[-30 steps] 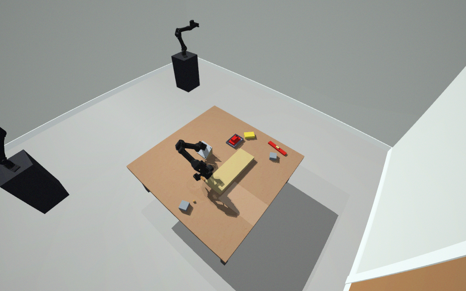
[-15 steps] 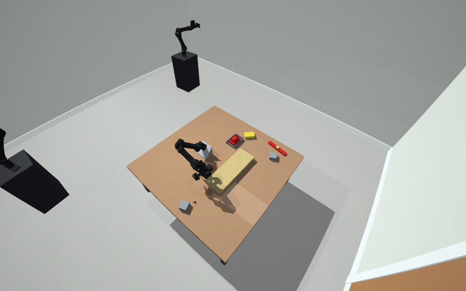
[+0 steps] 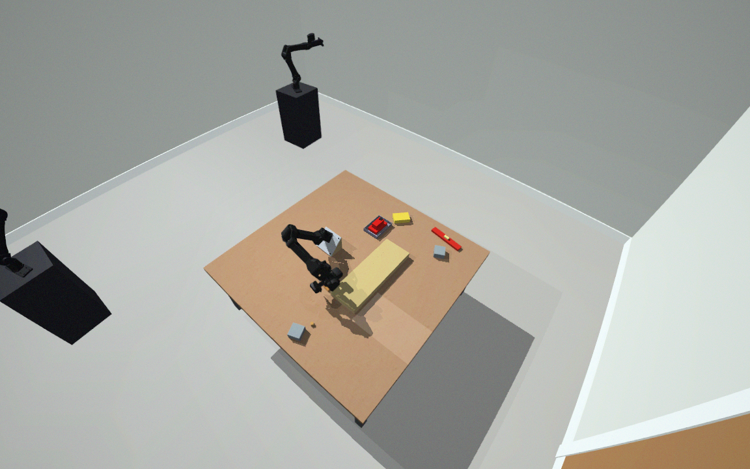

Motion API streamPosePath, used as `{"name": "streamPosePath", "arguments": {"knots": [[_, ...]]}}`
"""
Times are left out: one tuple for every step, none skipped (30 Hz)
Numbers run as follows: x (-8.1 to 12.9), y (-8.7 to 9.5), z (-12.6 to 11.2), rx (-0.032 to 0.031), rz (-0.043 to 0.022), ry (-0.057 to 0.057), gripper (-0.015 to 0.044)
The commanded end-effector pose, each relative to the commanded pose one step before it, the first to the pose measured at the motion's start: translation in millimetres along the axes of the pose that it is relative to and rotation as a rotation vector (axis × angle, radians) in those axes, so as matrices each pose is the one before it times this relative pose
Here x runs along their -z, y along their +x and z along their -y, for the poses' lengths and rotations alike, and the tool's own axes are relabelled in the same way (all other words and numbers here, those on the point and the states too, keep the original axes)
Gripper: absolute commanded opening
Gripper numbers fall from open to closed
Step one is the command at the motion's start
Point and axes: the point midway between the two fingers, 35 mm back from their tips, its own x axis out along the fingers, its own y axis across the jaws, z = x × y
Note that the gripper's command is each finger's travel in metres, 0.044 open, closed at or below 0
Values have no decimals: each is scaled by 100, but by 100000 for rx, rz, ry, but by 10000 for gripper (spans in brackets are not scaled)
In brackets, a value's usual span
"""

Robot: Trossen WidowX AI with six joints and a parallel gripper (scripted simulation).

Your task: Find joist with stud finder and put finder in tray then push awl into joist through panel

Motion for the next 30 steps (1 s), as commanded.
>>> {"name": "streamPosePath", "arguments": {"knots": [[59,825,-118,-340,-257,-540,440],[-3,160,5,21,4,8,440],[-2,160,6,24,4,1,440],[-2,159,6,29,3,-18,440],[-1,159,6,30,3,-19,440],[0,159,7,32,3,-19,440],[1,159,7,34,3,-19,440],[2,159,7,35,3,-20,440],[3,128,6,30,2,-16,440],[2,77,4,18,1,-10,440],[1,26,1,6,0,-3,440],[0,0,0,0,0,0,440],[0,0,0,0,0,0,414],[0,0,0,0,0,0,387],[0,0,0,0,0,0,361],[0,0,0,0,0,0,335],[0,0,0,0,0,0,309],[0,0,0,0,0,0,282],[0,0,0,0,0,0,256],[0,0,0,0,0,0,230],[0,0,0,0,0,0,204],[0,0,0,0,0,0,177],[0,0,0,0,0,0,151],[0,0,0,0,0,0,125],[0,0,0,0,0,0,99],[0,0,0,0,0,0,72],[0,0,0,0,0,0,46],[0,0,0,0,0,0,40],[0,0,0,0,0,0,33],[0,0,0,0,0,0,26]]}}
